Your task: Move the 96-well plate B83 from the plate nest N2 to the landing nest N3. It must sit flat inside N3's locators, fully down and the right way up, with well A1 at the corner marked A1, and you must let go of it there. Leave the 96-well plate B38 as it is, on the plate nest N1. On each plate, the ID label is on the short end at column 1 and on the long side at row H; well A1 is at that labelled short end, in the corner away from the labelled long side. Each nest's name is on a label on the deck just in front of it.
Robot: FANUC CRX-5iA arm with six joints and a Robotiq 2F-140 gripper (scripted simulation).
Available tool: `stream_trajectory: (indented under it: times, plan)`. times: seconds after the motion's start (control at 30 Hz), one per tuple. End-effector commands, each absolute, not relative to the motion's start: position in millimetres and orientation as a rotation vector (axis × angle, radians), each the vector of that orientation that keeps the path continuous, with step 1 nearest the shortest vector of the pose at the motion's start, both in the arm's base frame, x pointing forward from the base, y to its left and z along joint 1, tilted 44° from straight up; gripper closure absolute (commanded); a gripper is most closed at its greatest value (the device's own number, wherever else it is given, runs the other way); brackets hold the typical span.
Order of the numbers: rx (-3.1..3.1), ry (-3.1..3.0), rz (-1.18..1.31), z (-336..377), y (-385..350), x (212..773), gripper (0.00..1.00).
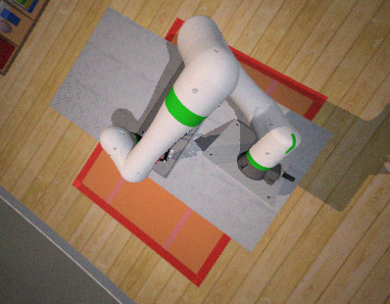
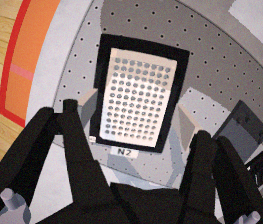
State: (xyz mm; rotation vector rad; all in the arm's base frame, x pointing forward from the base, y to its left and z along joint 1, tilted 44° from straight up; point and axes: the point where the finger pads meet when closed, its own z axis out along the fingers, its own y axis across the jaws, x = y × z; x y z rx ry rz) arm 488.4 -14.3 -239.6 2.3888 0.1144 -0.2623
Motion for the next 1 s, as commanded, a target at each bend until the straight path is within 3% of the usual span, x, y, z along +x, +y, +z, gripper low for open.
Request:
stream_trajectory:
  times: [0.0,0.6,0.63,0.97]
  plan:
    - [2.389,0.115,-0.262,-239.6,-14.0,488.6,0.34]
    - [2.389,0.115,-0.262,-239.6,-14.0,488.6,0.34]
    - [2.389,0.115,-0.262,-239.6,-14.0,488.6,0.41]
    - [2.389,0.115,-0.262,-239.6,-14.0,488.6,0.41]
